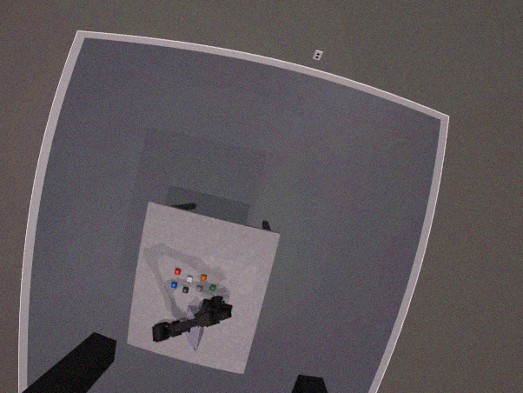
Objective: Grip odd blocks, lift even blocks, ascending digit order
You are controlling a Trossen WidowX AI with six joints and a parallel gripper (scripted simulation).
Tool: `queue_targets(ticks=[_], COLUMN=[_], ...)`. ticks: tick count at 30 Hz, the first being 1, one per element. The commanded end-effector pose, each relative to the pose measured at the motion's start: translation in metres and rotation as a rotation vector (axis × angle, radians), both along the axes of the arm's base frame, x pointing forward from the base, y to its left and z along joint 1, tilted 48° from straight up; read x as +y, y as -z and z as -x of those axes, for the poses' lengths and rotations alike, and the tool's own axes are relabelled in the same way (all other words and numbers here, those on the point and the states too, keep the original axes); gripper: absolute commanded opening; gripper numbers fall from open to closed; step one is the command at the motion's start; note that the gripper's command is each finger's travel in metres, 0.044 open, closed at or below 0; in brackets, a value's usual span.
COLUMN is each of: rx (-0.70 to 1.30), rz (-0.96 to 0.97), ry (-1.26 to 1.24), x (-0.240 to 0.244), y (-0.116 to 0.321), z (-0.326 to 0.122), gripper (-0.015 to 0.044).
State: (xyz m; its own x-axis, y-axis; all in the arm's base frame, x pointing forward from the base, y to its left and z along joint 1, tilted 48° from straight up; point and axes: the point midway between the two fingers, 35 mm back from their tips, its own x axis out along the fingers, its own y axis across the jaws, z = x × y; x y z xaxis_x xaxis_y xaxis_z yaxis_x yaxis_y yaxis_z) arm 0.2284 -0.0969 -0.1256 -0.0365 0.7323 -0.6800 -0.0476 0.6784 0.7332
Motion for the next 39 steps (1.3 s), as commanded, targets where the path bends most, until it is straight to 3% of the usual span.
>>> queue_targets(ticks=[1, 3, 15, 22, 26, 39], rx=[0.004, 0.004, 0.005, 0.006, 0.006, 0.006], rz=[-0.004, -0.004, -0.003, 0.000, -0.001, 0.001], ry=[0.004, 0.004, 0.004, 0.004, 0.004, 0.005], x=[0.001, 0.001, -0.026, -0.080, -0.086, -0.080], y=[0.001, 0.001, -0.023, -0.072, -0.078, -0.084], z=[0.000, 0.000, -0.001, -0.004, -0.004, -0.013], gripper=[0.0356, 0.0400, 0.0400, 0.0216, 0.0120, 0.0120])
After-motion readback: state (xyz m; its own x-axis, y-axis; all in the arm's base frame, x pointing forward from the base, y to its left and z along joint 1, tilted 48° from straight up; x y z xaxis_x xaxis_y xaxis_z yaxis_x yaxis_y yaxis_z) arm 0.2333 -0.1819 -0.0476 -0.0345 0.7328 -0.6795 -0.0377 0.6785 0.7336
